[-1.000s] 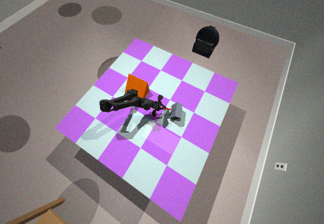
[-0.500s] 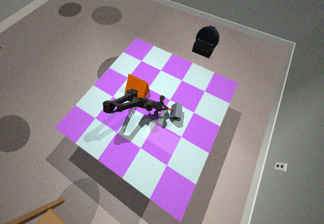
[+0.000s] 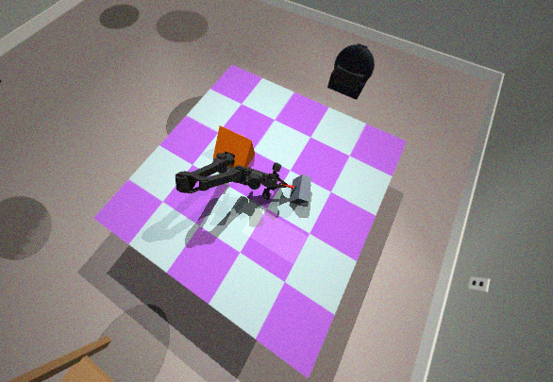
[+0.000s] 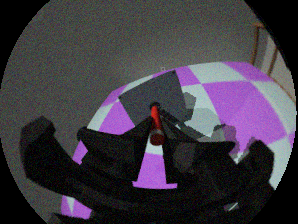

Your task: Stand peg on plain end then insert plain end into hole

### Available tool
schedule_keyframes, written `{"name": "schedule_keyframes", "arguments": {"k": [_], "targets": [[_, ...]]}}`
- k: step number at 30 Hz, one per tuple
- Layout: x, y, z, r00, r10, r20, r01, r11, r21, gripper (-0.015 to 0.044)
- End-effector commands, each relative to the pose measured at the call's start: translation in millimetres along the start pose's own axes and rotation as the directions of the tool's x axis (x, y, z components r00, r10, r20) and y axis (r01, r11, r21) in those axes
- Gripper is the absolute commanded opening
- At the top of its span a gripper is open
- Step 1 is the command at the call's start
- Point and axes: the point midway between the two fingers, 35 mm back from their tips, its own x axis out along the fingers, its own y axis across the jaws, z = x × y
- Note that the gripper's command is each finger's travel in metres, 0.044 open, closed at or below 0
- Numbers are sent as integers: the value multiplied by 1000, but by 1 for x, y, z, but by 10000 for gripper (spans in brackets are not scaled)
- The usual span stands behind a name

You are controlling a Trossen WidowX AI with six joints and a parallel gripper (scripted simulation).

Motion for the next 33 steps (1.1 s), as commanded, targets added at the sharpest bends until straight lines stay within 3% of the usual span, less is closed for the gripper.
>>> {"name": "schedule_keyframes", "arguments": {"k": [1,33], "targets": [[1,0,0,1000,0,-1,0,1000,0,0],[18,2,2,1000,-1,0,1,1000,0,0]]}}
